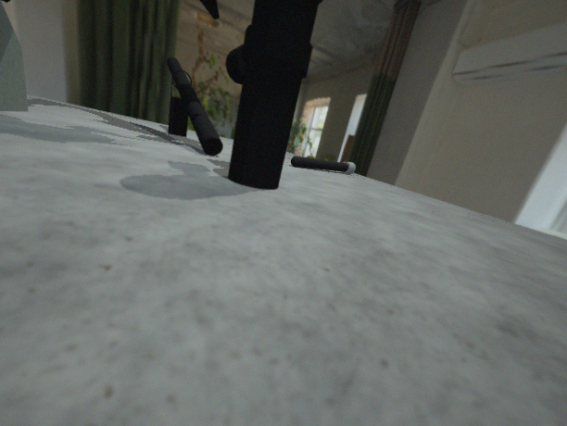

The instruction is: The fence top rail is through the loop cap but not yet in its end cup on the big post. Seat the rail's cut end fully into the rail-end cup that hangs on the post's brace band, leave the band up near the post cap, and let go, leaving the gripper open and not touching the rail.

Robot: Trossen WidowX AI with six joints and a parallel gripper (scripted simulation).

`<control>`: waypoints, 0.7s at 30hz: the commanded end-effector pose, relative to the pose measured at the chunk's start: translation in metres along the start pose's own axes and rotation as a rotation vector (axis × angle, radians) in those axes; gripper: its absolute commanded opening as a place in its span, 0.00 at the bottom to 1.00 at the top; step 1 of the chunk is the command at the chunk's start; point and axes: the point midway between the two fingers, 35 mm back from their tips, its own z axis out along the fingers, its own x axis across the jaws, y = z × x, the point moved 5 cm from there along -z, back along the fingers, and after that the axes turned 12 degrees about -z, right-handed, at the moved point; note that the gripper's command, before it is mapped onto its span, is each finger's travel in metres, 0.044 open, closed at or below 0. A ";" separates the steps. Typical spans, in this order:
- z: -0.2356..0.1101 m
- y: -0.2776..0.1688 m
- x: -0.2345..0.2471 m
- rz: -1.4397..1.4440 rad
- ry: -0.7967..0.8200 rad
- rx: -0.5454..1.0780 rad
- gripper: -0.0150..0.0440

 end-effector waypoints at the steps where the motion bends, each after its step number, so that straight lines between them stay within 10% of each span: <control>1: 0.002 -0.001 0.004 0.061 -0.001 0.021 1.00; 15: 0.078 -0.007 0.054 1.235 -0.208 0.489 1.00; 21: 0.081 -0.008 0.057 1.290 -0.237 0.508 1.00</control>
